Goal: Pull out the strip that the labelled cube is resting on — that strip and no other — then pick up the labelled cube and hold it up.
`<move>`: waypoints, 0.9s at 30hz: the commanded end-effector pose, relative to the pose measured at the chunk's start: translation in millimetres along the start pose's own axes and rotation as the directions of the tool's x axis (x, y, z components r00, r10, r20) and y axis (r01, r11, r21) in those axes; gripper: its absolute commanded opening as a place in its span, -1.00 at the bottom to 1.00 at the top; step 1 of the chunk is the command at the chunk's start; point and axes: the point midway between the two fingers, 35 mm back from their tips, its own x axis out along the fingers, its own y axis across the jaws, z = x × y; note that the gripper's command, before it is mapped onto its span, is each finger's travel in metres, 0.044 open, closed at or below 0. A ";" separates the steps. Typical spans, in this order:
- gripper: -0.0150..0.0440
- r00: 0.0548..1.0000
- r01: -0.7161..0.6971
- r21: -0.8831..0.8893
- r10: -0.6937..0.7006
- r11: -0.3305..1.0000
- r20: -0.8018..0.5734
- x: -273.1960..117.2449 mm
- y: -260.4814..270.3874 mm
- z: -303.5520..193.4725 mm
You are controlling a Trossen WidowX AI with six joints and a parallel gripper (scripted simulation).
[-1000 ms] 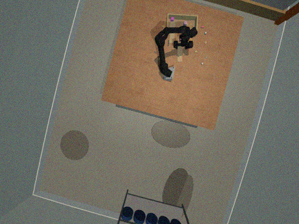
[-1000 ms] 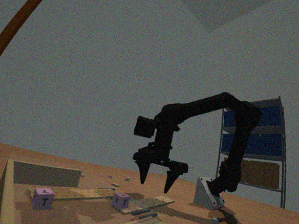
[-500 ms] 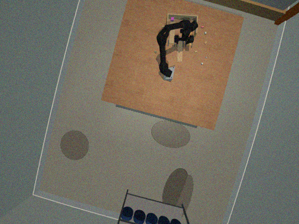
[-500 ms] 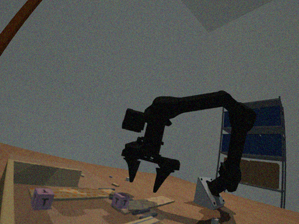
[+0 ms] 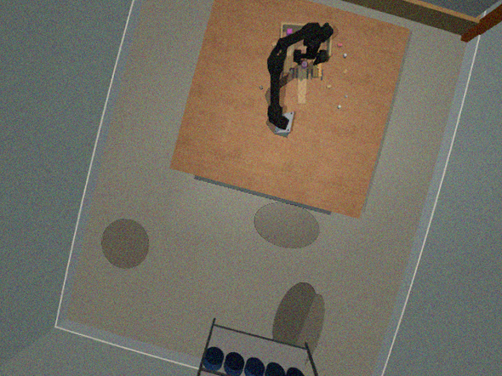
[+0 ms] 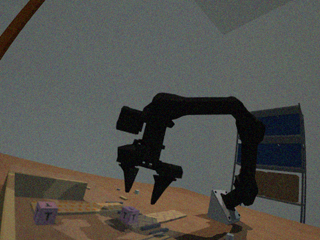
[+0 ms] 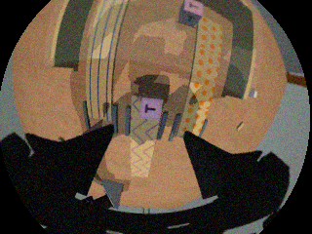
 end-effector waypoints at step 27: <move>0.36 1.000 0.000 0.002 0.000 1.000 0.006 30.1 0.9 20.9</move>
